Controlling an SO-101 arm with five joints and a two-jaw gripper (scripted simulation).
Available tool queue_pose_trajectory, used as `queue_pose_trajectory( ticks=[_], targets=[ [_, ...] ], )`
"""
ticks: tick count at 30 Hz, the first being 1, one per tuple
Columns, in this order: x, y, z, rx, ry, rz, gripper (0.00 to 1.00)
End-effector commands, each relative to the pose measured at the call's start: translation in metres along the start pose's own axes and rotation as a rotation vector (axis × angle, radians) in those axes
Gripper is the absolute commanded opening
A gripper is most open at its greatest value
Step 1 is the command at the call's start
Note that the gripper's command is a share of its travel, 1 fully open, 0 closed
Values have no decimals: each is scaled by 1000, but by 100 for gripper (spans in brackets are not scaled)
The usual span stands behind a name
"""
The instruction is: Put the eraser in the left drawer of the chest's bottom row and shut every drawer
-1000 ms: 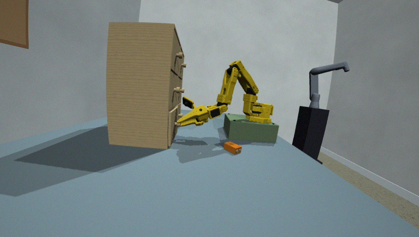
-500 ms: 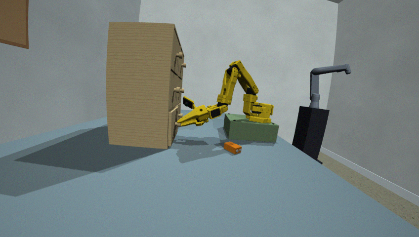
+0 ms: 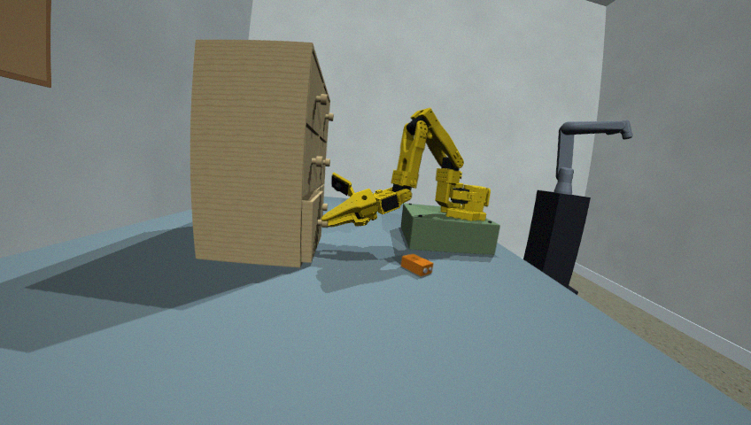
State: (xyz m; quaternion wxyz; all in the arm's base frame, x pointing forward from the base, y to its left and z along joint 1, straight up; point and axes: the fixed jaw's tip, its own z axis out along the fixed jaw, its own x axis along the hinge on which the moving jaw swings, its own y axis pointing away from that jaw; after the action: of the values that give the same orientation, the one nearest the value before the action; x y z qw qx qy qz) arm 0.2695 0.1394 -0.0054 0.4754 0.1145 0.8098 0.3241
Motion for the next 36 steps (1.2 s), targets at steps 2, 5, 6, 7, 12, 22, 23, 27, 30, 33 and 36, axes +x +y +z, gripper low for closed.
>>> queue_pose_trajectory(
  ticks=[2, 5, 6, 7, 12, 22, 23, 27, 30, 33, 36],
  targets=[
    [6, 3, -4, -12, 16, -1, 0],
    [6, 3, -5, -12, 17, -1, 0],
    [6, 3, -5, -12, 17, -1, 0],
    [6, 3, -5, -12, 17, -1, 0],
    [6, 3, -5, -12, 17, -1, 0],
    [7, 3, -6, -13, 17, -2, 0],
    [7, 3, -7, -14, 18, -2, 0],
    [8, 3, -9, -16, 20, -3, 0],
    [9, 3, -11, -17, 21, -4, 0],
    [10, 3, -12, -19, 22, -4, 0],
    [10, 3, -13, -20, 23, -5, 0]
  ],
)
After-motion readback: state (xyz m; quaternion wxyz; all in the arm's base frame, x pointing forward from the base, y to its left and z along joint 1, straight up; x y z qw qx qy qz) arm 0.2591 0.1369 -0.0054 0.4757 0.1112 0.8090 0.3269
